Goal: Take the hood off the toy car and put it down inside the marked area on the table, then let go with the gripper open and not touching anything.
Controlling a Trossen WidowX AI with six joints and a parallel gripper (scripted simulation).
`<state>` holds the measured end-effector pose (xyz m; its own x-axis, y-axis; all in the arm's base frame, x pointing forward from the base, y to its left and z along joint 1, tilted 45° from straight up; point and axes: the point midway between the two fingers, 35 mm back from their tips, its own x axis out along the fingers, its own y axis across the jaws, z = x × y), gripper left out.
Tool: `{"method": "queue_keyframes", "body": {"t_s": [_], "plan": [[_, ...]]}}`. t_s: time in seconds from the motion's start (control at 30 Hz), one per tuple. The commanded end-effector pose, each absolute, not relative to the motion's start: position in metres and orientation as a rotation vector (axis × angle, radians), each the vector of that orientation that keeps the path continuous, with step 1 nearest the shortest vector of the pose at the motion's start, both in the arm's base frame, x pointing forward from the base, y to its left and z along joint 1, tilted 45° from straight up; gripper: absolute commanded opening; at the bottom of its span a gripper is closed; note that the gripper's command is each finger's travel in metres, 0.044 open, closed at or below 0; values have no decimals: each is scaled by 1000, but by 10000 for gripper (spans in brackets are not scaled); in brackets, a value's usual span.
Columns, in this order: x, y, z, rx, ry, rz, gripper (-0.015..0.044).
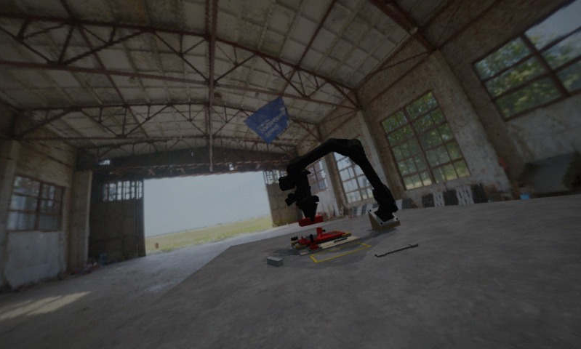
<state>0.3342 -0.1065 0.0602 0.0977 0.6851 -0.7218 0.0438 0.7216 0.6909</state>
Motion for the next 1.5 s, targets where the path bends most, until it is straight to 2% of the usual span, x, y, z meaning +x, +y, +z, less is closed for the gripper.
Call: {"method": "queue_keyframes", "body": {"t_s": [0.0, 0.93, 1.47], "plan": [[332, -91, 76, 659, 1414, 526, 0], [302, -2, 159, 665, 1411, 542, 0], [303, 5, 156, 665, 1411, 542, 0]]}}
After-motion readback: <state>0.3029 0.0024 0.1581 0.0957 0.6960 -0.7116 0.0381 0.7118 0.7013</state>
